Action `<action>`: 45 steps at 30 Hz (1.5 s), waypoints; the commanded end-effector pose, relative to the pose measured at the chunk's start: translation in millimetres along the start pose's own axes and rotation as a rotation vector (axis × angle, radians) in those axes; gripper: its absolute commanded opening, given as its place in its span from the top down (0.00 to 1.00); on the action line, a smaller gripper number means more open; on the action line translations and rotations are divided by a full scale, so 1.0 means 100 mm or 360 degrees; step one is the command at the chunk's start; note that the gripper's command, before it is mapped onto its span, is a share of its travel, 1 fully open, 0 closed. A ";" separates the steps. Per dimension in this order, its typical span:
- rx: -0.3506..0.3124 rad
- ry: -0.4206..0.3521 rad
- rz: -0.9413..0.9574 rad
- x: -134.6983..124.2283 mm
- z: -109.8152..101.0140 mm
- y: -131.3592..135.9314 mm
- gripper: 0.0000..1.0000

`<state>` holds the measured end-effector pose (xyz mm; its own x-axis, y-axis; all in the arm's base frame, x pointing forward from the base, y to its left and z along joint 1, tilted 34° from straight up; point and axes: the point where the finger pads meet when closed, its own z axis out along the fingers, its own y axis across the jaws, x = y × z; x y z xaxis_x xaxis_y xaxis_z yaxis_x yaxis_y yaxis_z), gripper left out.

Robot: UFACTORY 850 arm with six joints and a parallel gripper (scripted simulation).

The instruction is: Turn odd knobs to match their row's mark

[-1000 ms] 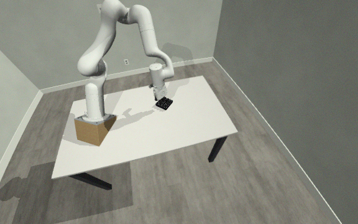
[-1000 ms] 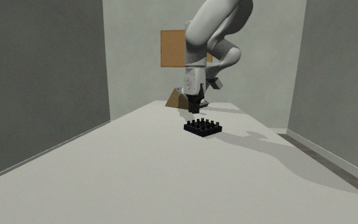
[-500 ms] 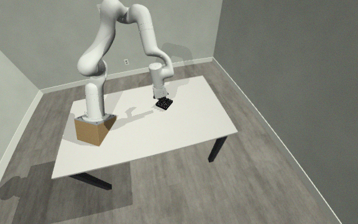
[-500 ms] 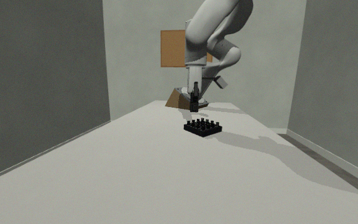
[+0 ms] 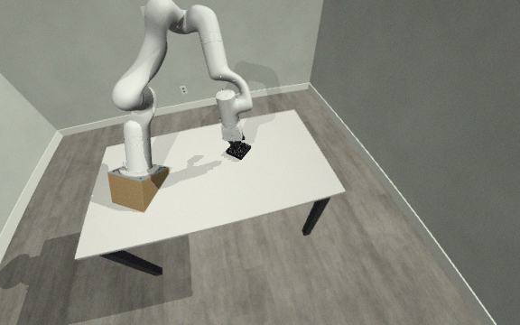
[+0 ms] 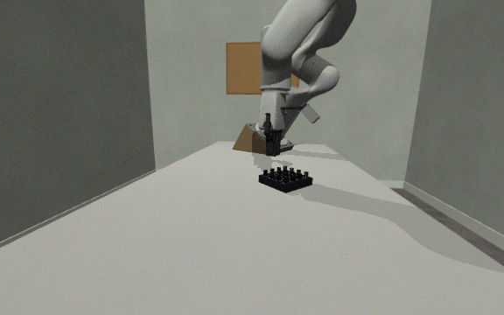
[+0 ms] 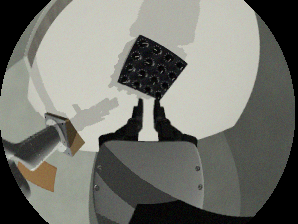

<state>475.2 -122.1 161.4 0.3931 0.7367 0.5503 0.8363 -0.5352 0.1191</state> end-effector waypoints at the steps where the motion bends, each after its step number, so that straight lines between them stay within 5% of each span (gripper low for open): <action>1: 0.0024 -0.0015 0.0246 0.00 -0.02 0.01 0.81; 18: 0.0020 -0.0021 0.1022 0.00 -0.07 0.01 0.81; 45: 0.0020 -0.0022 0.1087 0.00 -0.08 0.01 0.81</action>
